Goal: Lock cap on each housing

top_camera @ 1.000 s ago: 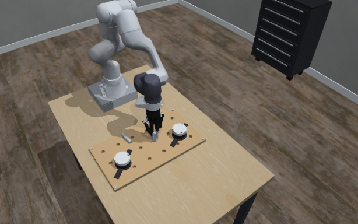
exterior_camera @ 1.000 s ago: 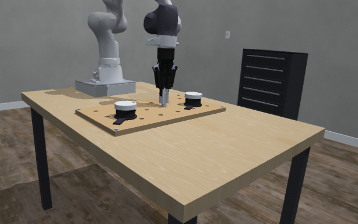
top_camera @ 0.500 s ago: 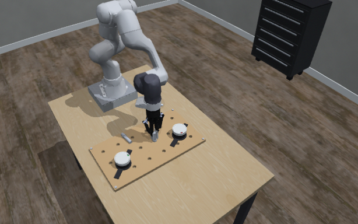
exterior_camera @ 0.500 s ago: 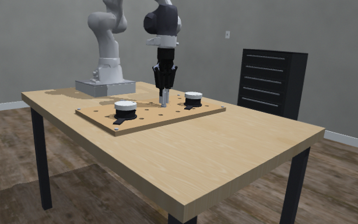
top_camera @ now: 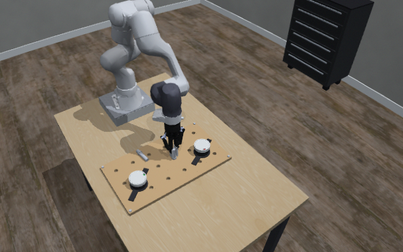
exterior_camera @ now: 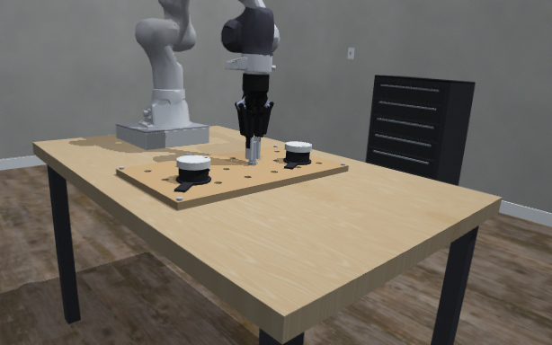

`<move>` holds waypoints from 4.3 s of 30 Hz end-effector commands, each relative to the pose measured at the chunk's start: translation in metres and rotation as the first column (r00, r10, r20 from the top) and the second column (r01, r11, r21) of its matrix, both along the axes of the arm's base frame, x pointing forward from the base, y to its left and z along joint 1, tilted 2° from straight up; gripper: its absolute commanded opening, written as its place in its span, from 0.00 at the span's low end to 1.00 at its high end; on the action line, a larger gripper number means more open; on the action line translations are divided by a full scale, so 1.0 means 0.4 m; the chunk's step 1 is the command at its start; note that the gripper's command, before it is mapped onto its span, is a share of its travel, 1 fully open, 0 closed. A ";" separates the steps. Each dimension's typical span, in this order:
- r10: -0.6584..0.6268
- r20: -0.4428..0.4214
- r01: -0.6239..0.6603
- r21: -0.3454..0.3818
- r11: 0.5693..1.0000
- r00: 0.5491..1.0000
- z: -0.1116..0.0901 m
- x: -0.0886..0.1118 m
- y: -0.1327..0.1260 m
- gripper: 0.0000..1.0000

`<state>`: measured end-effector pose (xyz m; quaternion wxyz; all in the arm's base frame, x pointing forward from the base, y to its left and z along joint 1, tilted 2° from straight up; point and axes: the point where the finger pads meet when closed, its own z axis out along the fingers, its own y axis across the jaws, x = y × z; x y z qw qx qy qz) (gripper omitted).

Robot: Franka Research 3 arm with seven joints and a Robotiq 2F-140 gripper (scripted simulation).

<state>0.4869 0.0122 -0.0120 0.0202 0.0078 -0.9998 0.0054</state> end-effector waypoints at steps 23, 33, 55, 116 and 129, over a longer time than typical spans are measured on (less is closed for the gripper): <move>0.000 0.004 0.000 0.002 1.000 1.000 -0.001 0.004 0.000 0.10; 0.000 0.004 0.000 0.002 1.000 1.000 -0.001 0.004 0.000 0.10; 0.000 0.004 0.000 0.002 1.000 1.000 -0.001 0.004 0.000 0.36; 0.000 0.004 0.000 0.002 1.000 1.000 0.111 0.009 0.001 0.36; 0.000 0.004 0.000 0.002 1.000 1.000 0.169 0.011 0.002 0.36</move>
